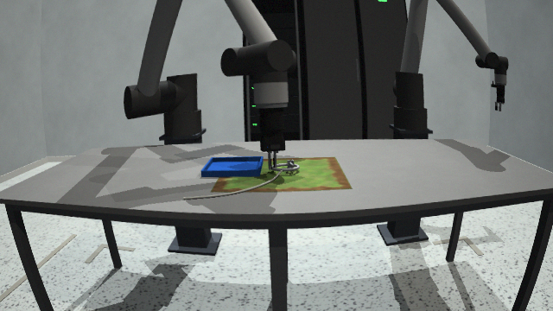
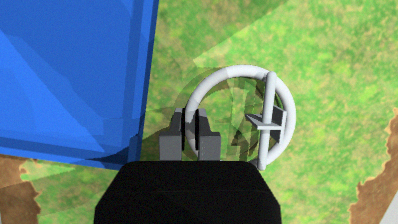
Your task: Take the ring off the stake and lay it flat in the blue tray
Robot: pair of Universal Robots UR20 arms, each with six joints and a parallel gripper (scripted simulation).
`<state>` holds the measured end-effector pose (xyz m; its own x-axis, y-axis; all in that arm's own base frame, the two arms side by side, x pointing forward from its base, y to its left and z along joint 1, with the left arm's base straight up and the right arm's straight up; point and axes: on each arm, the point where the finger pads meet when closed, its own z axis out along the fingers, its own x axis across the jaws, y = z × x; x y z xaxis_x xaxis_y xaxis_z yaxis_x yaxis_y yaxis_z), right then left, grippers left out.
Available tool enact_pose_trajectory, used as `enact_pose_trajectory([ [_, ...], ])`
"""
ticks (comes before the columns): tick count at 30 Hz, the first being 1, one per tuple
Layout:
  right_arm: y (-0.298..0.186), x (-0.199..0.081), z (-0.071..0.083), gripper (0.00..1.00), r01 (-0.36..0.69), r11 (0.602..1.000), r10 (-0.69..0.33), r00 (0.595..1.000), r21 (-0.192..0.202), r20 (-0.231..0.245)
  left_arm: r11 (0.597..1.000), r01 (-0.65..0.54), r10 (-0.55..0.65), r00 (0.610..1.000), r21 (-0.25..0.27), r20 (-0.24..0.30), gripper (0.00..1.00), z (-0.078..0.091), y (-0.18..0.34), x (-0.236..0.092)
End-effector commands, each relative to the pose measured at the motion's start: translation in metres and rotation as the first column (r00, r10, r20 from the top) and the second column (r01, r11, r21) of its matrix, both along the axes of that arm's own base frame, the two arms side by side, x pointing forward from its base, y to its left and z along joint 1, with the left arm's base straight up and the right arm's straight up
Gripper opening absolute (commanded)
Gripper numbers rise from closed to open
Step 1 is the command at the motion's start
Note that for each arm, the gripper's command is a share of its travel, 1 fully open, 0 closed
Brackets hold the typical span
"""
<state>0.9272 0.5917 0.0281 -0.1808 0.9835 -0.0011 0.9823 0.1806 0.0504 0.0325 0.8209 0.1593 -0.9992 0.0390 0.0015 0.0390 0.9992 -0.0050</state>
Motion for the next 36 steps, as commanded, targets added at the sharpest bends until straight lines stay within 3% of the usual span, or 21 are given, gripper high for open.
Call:
enact_pose_trajectory([
  [1,0.006,0.002,0.002,0.00,0.002,1.000,-0.002,1.000,0.004,0.011,1.000,0.000,0.000,1.000,0.005,0.002,1.00,0.003,0.003,0.000],
  [18,0.022,0.001,0.000,0.00,0.000,1.000,0.000,1.000,0.004,0.003,1.000,0.000,0.000,1.000,0.005,0.002,1.00,0.003,0.003,0.000],
  [28,0.016,-0.004,0.003,0.00,-0.001,1.000,-0.001,0.995,0.020,0.103,1.000,0.000,0.000,1.000,0.005,0.002,1.00,0.003,0.003,0.000],
  [36,0.016,0.006,0.007,0.00,0.004,1.000,-0.007,0.994,0.024,0.111,1.000,0.000,0.000,1.000,0.005,0.002,1.00,0.003,0.003,0.000],
])
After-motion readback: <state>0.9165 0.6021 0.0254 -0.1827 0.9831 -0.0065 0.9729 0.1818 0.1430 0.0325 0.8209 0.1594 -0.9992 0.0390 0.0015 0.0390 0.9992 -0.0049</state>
